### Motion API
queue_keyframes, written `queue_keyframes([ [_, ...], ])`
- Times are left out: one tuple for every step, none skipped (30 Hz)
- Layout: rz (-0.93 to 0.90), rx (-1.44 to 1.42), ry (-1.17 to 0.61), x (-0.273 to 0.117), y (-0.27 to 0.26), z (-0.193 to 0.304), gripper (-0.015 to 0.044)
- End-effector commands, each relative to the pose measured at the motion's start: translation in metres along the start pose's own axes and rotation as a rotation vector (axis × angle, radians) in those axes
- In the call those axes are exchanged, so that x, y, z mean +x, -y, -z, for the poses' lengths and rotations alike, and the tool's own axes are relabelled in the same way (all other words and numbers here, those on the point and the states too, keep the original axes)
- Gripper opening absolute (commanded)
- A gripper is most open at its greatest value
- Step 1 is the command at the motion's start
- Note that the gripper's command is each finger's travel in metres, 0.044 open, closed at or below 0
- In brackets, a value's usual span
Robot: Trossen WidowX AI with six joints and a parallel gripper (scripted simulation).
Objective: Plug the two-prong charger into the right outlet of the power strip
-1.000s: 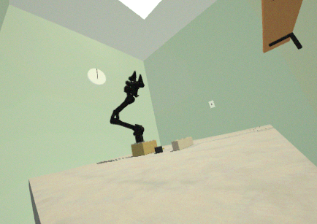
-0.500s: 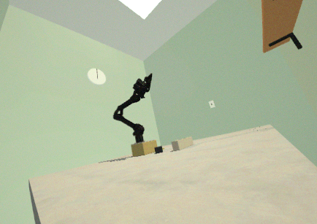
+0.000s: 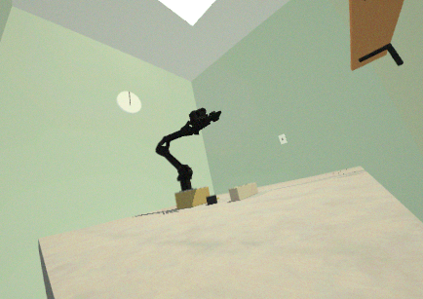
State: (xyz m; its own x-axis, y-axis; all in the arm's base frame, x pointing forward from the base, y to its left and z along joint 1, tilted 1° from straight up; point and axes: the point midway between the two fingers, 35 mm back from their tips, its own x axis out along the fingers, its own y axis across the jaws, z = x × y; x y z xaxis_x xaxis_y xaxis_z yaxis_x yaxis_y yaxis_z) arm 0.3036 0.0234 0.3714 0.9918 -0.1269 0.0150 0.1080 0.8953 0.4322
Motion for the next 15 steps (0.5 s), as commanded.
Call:
queue_keyframes([
  [0.042, -0.155, -0.107, 0.013, 0.013, 0.030, 0.0440],
  [0.051, -0.189, -0.132, 0.016, 0.017, 0.036, 0.0440],
  [0.059, -0.222, -0.157, 0.018, 0.020, 0.043, 0.0440],
  [0.067, -0.256, -0.183, 0.020, 0.024, 0.050, 0.0440],
  [0.074, -0.289, -0.209, 0.022, 0.028, 0.056, 0.0440],
  [0.081, -0.322, -0.235, 0.024, 0.031, 0.063, 0.0440],
  [0.087, -0.354, -0.262, 0.026, 0.035, 0.070, 0.0440],
  [0.092, -0.386, -0.289, 0.027, 0.039, 0.076, 0.0440],
  [0.097, -0.417, -0.316, 0.029, 0.043, 0.083, 0.0440],
  [0.101, -0.448, -0.344, 0.030, 0.047, 0.089, 0.0440],
  [0.104, -0.479, -0.372, 0.031, 0.052, 0.095, 0.0440],
  [0.107, -0.509, -0.401, 0.031, 0.056, 0.102, 0.0440],
  [0.109, -0.538, -0.429, 0.032, 0.060, 0.108, 0.0440],
  [0.111, -0.567, -0.458, 0.032, 0.064, 0.115, 0.0440],
  [0.112, -0.596, -0.488, 0.032, 0.069, 0.121, 0.0440],
])
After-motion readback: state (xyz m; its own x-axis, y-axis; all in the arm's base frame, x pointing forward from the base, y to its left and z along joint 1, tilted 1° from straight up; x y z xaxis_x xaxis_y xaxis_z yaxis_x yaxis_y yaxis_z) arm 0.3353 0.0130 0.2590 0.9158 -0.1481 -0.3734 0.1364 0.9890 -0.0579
